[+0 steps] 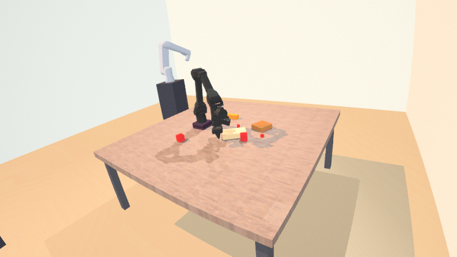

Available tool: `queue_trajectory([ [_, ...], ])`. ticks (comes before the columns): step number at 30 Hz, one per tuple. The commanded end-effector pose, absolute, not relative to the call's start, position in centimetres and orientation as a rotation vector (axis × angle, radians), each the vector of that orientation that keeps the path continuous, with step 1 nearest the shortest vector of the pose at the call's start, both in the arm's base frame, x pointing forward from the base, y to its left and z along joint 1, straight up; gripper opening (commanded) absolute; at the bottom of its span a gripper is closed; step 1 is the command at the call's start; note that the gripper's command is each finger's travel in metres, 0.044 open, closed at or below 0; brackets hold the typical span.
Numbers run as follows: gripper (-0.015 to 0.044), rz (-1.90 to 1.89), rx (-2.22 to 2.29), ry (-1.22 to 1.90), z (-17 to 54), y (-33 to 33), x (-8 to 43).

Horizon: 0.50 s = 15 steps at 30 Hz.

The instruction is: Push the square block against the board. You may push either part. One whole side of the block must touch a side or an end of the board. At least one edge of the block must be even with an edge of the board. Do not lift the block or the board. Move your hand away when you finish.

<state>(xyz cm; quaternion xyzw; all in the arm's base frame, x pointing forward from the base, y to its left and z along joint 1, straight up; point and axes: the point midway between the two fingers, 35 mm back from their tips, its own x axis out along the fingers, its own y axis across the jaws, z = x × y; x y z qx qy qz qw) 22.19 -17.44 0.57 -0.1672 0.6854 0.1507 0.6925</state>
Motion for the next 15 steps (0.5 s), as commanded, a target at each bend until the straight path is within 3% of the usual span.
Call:
queue_trajectory([
  [1,0.0,0.336,-0.368,1.529,0.5,-17.3,22.7],
  [15,0.0,0.336,-0.368,1.527,0.6,-16.7,24.3],
])
